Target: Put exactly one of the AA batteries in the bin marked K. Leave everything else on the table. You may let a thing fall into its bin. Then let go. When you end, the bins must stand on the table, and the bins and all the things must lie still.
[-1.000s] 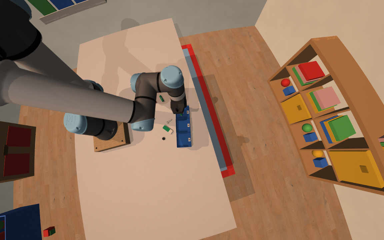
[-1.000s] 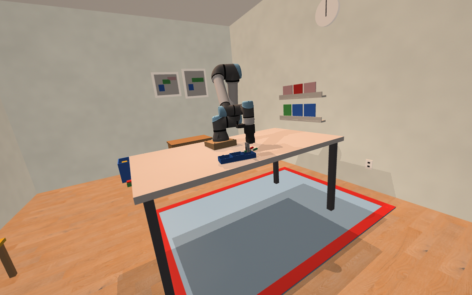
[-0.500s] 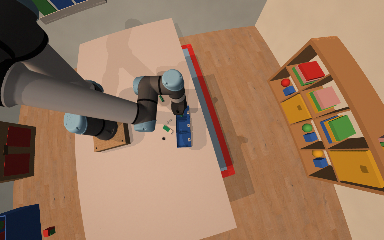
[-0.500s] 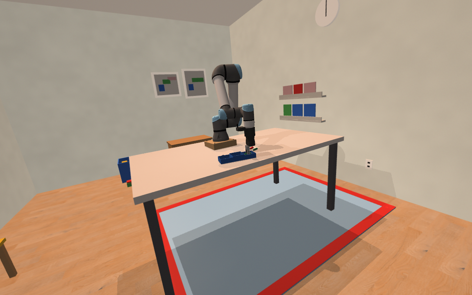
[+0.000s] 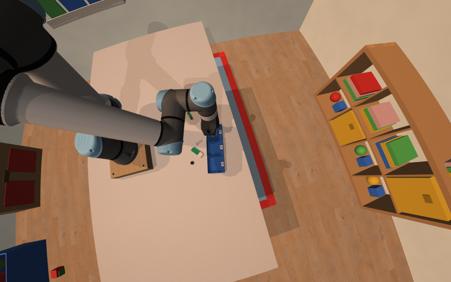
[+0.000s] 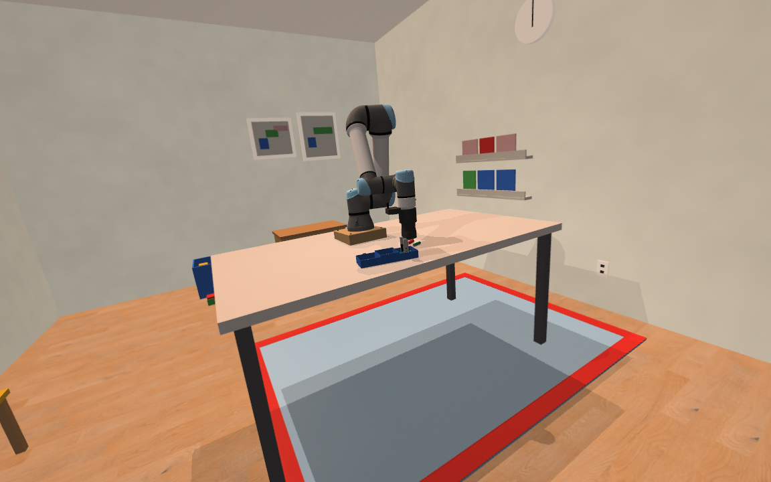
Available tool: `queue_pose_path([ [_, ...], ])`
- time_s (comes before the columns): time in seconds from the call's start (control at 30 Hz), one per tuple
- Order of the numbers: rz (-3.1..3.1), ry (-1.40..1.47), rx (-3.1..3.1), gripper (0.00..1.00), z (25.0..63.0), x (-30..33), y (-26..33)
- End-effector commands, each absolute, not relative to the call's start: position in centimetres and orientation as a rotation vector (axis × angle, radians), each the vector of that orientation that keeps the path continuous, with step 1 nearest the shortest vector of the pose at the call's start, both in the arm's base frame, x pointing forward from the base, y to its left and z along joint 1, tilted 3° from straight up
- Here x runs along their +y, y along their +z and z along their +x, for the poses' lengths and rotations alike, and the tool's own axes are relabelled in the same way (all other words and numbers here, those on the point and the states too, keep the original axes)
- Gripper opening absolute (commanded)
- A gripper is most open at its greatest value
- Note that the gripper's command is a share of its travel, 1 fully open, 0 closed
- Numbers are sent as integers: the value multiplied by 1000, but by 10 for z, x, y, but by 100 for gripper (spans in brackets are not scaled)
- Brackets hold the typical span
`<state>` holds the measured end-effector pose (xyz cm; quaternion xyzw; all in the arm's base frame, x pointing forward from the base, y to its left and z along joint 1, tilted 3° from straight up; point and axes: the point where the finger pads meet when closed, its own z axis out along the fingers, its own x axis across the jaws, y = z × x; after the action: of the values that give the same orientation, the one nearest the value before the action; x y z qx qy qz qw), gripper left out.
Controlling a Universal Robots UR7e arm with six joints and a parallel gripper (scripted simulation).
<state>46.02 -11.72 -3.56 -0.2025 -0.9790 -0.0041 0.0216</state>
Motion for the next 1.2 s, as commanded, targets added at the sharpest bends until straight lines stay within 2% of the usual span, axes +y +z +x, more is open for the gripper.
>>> queue_pose_path([
  [0.0, -628, -12, -3036, 60, 461, -117, -35],
  [1.17, -628, -12, -3036, 60, 462, -118, -6],
])
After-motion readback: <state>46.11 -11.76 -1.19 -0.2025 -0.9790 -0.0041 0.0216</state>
